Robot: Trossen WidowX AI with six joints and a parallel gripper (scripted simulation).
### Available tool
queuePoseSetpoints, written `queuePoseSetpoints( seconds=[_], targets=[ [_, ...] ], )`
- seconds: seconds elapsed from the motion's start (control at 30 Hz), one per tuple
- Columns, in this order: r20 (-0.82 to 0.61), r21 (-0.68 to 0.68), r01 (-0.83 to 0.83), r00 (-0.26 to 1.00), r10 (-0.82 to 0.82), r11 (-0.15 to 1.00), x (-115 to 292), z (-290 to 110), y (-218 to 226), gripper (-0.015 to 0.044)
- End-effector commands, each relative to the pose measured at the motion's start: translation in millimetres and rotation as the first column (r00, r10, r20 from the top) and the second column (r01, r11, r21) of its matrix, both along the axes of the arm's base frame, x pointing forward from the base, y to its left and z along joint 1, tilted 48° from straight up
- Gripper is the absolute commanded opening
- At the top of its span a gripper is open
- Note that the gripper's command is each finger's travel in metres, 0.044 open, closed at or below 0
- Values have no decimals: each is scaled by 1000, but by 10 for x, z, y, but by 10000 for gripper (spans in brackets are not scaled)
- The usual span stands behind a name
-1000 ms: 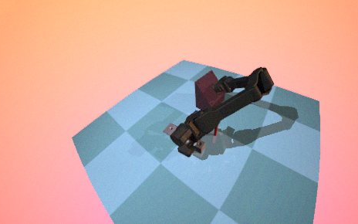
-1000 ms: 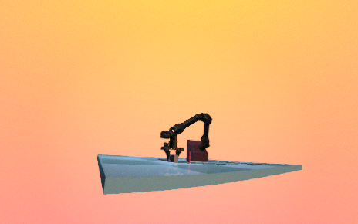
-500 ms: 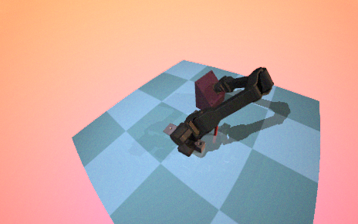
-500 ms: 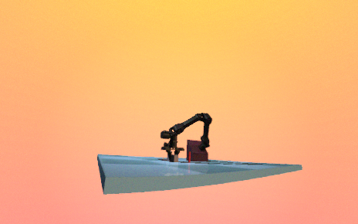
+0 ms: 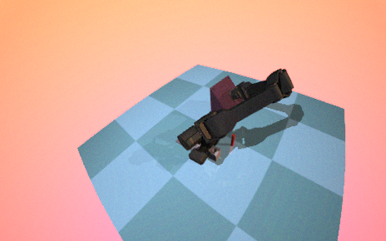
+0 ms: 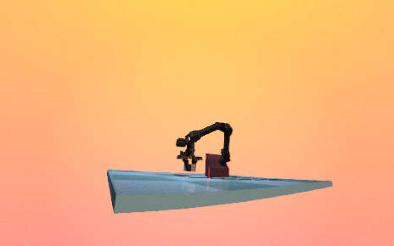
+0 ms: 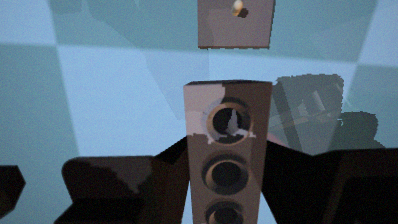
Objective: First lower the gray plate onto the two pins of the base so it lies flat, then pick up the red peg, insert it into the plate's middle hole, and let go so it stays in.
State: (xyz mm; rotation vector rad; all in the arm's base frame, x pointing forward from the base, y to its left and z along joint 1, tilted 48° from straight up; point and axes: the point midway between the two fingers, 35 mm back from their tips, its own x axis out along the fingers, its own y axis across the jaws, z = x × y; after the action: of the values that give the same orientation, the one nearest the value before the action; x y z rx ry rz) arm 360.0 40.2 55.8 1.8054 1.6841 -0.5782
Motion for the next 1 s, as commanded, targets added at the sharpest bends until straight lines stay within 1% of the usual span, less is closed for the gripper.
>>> queuePoseSetpoints(
  seconds=[0.0,0.8,0.97],
  targets=[
    [19,-10,2,1000,-2,1000,24,117,-102,0],
    [19,-4,1,1000,-1,1000,-128,677,-590,0],
    [19,-3,1,1000,-1,1000,-141,708,-619,0]
  ],
)
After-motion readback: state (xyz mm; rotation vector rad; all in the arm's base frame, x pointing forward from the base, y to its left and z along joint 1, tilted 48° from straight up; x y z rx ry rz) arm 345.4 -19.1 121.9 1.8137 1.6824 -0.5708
